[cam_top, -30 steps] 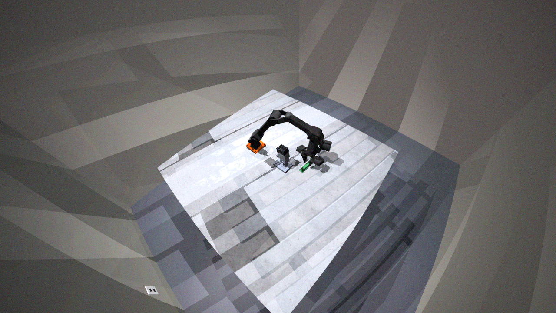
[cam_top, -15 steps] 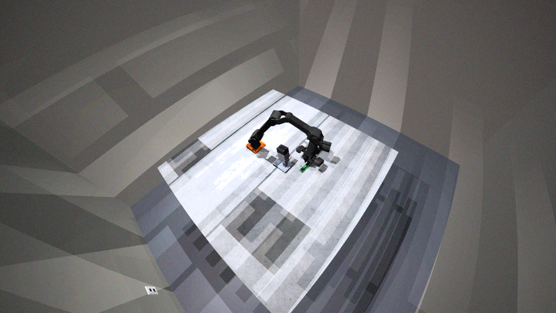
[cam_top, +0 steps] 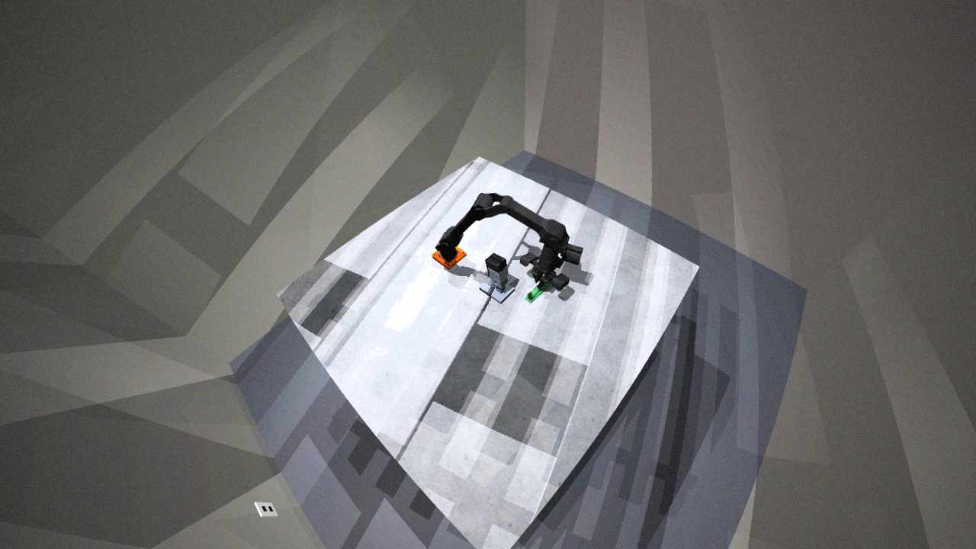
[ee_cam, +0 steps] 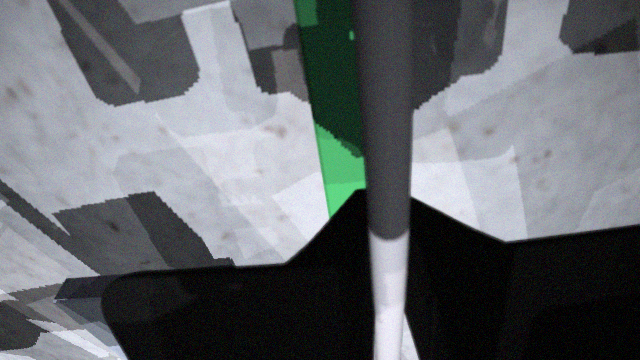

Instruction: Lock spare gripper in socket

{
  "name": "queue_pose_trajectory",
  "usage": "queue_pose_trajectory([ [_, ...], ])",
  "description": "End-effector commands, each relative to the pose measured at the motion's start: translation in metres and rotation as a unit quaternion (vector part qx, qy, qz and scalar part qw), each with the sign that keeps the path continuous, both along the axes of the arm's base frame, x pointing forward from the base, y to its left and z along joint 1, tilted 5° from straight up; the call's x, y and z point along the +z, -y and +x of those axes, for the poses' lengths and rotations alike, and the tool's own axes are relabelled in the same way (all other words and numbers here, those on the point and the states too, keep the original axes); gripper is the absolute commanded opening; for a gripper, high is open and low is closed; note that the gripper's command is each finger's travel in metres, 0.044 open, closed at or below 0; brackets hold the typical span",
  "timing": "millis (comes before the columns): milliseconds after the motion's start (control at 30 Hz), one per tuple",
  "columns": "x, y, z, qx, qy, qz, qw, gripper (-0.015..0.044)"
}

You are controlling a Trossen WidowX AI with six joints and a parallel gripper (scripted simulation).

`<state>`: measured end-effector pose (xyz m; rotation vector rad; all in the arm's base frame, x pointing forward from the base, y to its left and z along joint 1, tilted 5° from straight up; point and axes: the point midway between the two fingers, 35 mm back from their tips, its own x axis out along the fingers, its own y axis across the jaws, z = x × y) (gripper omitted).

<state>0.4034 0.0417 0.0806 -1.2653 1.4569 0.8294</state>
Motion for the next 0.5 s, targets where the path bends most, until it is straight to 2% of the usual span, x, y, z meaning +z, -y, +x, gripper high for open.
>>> queue_pose_trajectory([
  [0,0.01,-0.001,0.0,0.0,0.003,0.002,1.0,0.0],
  [467,0.047,-0.002,-0.005,0.0,0.002,0.002,1.0,0.0],
])
